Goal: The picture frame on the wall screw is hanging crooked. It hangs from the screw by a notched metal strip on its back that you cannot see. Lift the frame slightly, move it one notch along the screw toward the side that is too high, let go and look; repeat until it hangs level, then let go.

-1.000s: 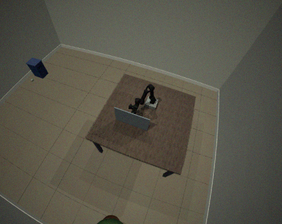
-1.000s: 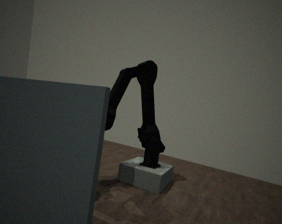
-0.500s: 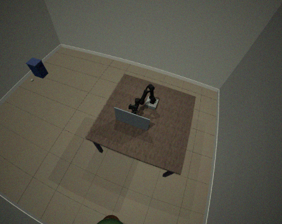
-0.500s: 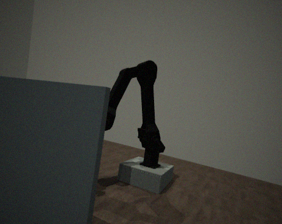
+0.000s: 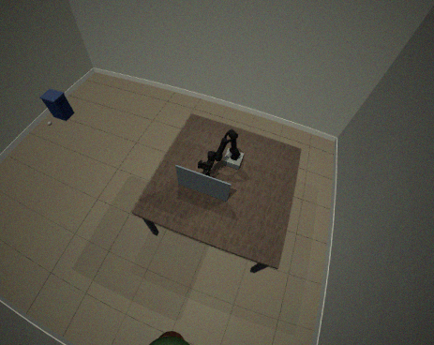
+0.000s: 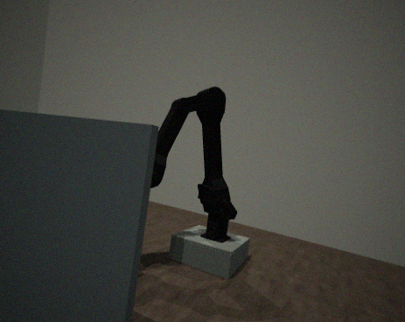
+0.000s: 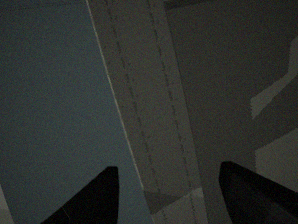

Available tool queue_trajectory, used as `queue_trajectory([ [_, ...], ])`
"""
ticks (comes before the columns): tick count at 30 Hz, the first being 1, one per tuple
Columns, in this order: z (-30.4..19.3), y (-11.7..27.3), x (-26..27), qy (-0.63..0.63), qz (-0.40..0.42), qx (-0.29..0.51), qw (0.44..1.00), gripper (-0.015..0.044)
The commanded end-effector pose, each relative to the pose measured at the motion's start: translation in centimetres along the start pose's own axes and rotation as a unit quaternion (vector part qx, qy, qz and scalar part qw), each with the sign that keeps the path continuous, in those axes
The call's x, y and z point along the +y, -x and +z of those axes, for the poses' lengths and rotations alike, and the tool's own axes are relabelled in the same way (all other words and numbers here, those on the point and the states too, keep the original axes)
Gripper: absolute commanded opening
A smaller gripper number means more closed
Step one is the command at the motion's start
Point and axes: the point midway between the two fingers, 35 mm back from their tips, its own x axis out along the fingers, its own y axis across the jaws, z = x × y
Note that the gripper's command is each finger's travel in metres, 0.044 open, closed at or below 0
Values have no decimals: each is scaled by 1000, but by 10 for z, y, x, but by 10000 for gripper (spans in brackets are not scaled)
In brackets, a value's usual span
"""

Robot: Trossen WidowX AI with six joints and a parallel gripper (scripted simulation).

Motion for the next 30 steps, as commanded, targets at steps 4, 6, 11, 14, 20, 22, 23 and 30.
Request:
queue_trajectory([
  [4,4,26,1,48,-2,1,999,260],
  [6,6,60,0,110,-3,2,994,260],
  [11,0,100,-3,186,-4,4,982,260],
  [14,0,100,-3,186,-4,4,982,260],
  [20,7,121,11,192,-9,2,981,260],
  [22,6,137,18,206,-10,3,978,260],
  [23,5,146,21,213,-10,4,977,260],
  [30,-9,187,34,250,-8,6,968,260],
])
